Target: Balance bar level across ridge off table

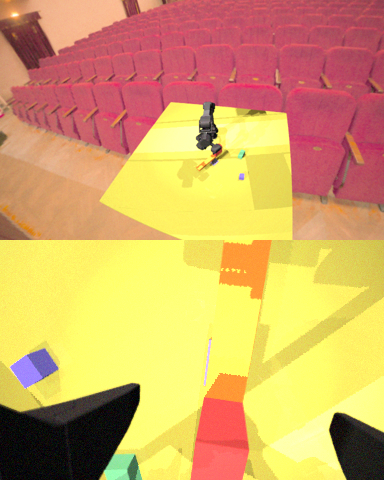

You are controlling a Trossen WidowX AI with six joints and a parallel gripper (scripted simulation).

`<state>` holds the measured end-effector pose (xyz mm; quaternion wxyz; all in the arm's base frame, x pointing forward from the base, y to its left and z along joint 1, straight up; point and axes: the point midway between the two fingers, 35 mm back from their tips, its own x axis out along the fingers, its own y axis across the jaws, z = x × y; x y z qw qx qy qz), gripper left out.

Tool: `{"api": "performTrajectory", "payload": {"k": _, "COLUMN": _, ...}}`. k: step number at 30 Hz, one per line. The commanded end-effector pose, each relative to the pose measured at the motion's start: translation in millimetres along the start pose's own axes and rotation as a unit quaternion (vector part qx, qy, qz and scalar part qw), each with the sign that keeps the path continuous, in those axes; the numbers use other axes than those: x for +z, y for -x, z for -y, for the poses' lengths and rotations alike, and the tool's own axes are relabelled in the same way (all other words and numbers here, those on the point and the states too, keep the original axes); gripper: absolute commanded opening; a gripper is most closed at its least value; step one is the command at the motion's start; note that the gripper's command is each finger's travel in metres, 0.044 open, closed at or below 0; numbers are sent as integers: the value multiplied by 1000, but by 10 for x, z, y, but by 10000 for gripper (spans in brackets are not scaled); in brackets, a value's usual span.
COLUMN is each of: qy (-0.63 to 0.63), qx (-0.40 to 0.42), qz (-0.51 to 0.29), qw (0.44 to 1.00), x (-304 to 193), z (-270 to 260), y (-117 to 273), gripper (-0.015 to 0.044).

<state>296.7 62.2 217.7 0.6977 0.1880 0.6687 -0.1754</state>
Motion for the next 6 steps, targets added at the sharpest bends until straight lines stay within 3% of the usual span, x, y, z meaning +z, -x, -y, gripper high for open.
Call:
{"api": "performTrajectory", "payload": {"k": 1, "qy": 0, "qx": 0, "qz": 0, "qw": 1000, "x": 0, "z": -1, "y": 5, "gripper": 440}}
{"api": "performTrajectory", "payload": {"k": 6, "qy": 0, "qx": 0, "qz": 0, "qw": 1000, "x": 0, "z": -1, "y": 5, "gripper": 440}}
